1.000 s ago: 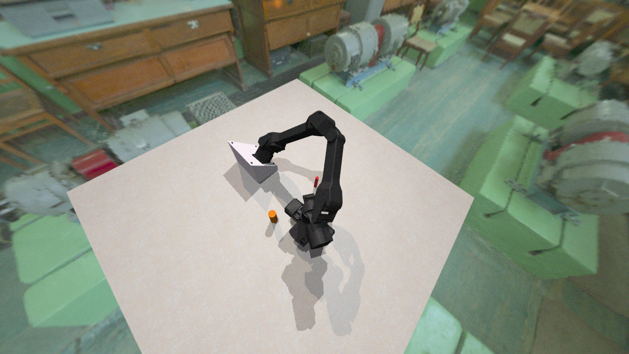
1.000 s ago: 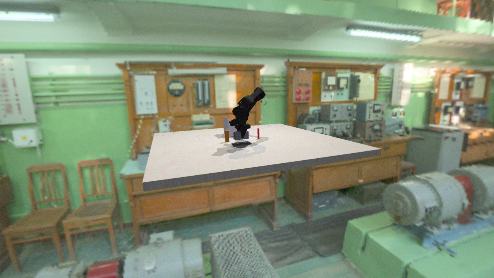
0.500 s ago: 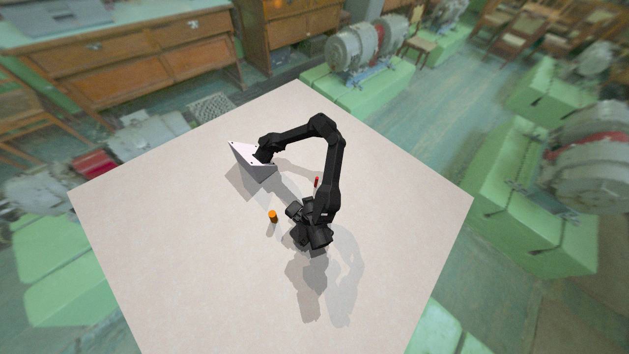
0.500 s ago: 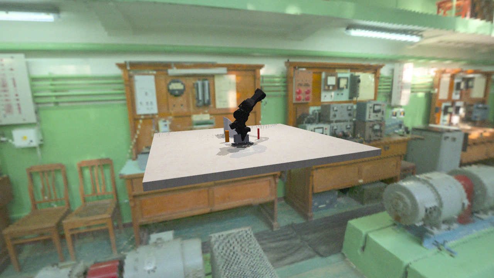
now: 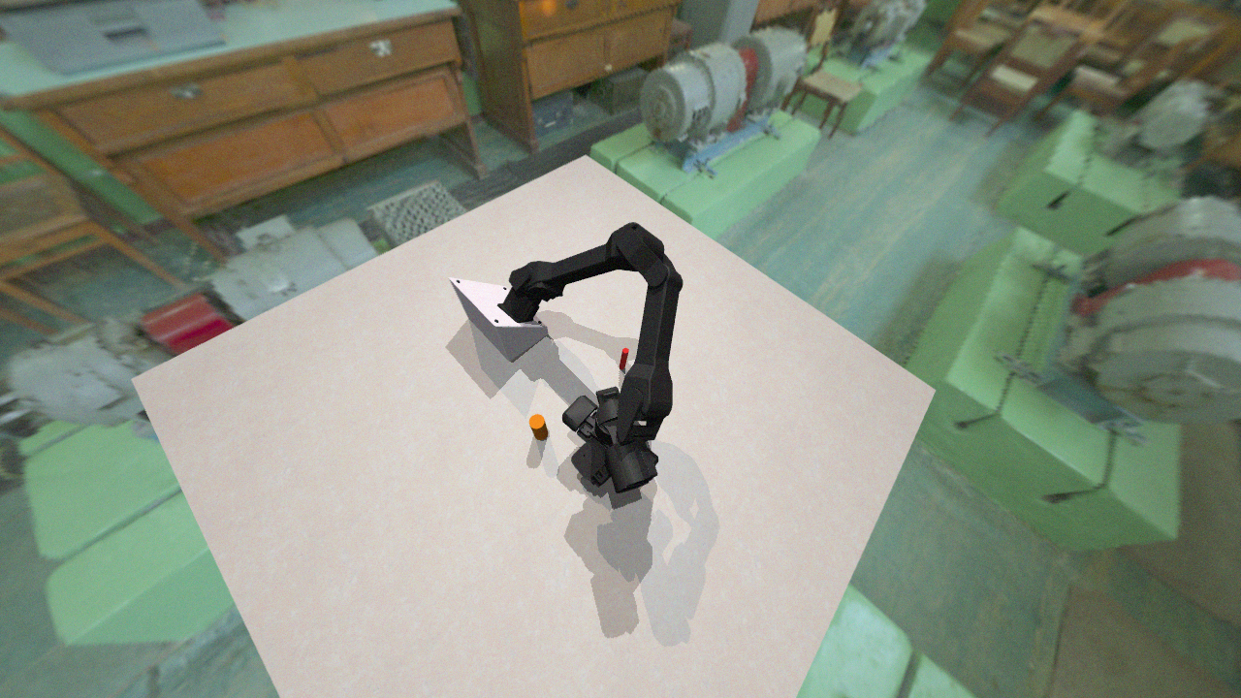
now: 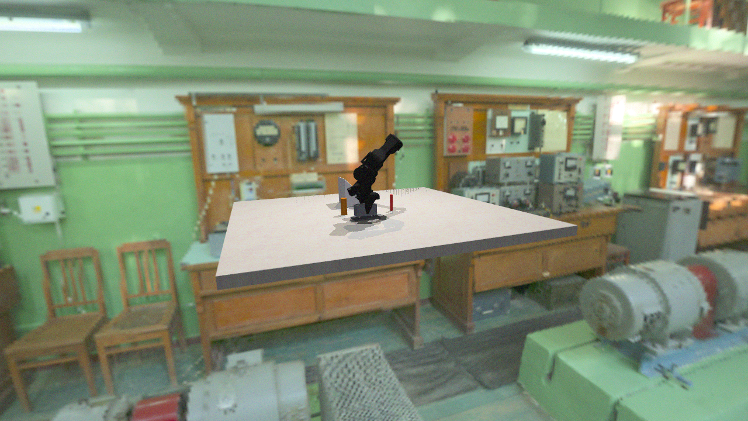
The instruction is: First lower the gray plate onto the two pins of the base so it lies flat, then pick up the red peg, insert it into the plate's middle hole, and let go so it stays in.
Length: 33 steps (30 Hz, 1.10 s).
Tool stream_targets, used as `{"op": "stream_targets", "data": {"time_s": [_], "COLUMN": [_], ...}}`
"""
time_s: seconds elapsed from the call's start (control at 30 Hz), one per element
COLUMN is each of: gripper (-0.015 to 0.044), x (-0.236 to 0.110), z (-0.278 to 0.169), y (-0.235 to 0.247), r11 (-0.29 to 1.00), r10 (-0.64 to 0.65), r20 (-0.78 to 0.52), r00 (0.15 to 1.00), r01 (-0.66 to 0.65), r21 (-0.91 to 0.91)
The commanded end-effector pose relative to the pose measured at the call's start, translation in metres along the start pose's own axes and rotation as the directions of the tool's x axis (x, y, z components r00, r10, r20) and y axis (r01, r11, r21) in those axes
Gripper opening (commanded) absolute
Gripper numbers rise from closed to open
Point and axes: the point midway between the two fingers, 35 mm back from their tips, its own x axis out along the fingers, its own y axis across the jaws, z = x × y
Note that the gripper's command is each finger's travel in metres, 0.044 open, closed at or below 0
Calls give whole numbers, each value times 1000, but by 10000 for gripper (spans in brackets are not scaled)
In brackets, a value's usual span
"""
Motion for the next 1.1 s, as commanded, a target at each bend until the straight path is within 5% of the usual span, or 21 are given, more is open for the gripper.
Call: {"op": "stream_targets", "data": {"time_s": [0.0, 0.27, 0.5, 0.77, 1.07], "gripper": [236, 440, 440, 440, 440], "x": [-1, -1, -10, -116, -118], "z": [0, 0, 1, 2, 2], "y": [0, 0, 2, 0, 5], "r11": [1000, 1000, 1000, 1000, 1000], "r10": [1, 1, 1, 1, 1], "r20": [0, 0, 2, 2, 2], "r00": [1000, 1000, 1000, 1000, 1000], "r01": [-1, -1, -1, -1, -1], "r21": [-1, -1, 0, 10, 10]}}
